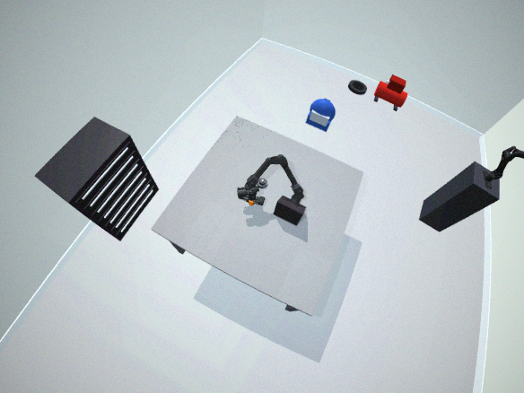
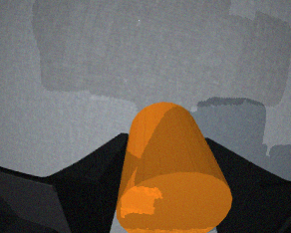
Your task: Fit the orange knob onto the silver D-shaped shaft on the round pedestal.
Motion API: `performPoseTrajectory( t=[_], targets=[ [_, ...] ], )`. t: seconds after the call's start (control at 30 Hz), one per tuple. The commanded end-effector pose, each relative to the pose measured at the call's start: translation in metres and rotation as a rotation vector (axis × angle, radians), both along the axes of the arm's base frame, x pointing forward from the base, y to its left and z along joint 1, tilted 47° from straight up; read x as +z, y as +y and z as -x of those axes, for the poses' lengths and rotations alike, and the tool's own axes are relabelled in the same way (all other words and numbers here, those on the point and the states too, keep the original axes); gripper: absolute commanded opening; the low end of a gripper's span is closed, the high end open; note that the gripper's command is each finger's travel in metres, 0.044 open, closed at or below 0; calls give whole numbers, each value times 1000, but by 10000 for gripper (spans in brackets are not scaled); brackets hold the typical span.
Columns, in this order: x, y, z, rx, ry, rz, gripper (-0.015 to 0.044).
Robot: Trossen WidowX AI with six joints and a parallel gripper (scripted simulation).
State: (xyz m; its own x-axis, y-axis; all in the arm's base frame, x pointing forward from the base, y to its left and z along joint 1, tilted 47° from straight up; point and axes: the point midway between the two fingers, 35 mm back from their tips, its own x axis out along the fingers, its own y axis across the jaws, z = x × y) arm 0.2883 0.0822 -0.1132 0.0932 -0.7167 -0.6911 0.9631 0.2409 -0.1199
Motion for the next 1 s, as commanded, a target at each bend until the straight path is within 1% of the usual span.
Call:
performPoseTrajectory(
  t=[0.0, 0.97],
  targets=[
    [9, 11, -3, -4, -11, -11, 0],
    [70, 78, 6, -6, -10, -11, 0]
  ],
)
